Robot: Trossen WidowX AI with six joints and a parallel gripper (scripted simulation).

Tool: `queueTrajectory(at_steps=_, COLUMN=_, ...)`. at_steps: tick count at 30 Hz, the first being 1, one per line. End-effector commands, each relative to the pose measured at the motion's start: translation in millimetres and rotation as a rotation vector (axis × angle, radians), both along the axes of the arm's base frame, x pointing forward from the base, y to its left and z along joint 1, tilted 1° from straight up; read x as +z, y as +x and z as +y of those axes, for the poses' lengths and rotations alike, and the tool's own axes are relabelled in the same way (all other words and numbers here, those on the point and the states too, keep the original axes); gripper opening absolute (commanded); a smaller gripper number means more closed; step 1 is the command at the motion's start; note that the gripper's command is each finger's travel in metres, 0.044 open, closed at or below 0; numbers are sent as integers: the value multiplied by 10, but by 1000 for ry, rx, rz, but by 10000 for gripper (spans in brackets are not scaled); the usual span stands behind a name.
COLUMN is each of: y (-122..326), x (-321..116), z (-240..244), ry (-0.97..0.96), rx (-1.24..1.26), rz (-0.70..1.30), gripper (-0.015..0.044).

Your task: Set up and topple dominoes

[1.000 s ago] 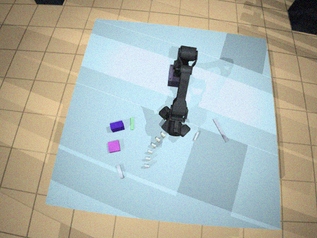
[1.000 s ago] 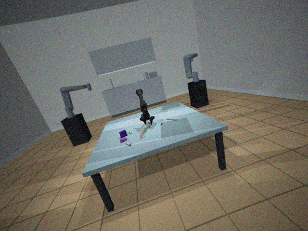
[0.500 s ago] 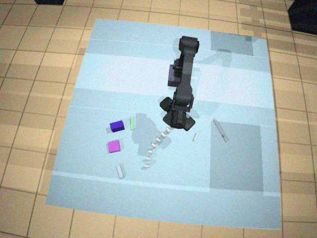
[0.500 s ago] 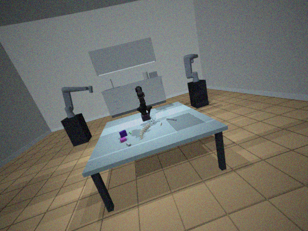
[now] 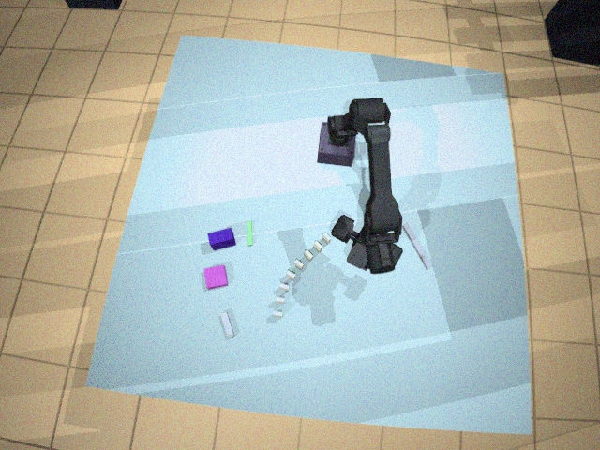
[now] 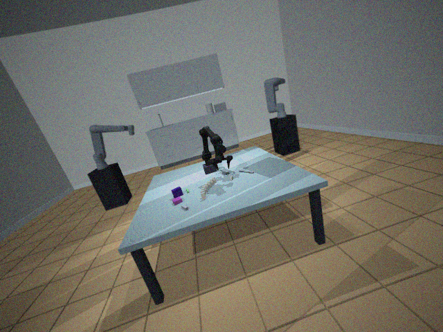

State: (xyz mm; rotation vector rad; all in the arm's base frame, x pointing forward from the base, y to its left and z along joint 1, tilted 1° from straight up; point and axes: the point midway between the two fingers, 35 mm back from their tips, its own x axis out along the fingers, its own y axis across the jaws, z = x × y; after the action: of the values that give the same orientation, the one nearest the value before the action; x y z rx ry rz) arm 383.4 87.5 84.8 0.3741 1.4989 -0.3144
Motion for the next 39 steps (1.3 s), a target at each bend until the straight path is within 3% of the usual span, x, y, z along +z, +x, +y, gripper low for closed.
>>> queueTrajectory(at_steps=1, y=85, x=-199, z=386, ry=-4, rx=92, rz=4, gripper=440)
queueTrajectory(at_steps=7, y=91, x=-231, z=408, ry=-4, rx=97, rz=4, gripper=440)
queueTrajectory(at_steps=13, y=140, x=-837, z=436, ry=-4, rx=97, rz=4, gripper=440)
queueTrajectory(at_steps=35, y=161, x=-1006, z=448, ry=-4, rx=97, rz=4, gripper=440)
queueTrajectory(at_steps=39, y=161, x=-1006, z=448, ry=-4, rx=97, rz=4, gripper=335)
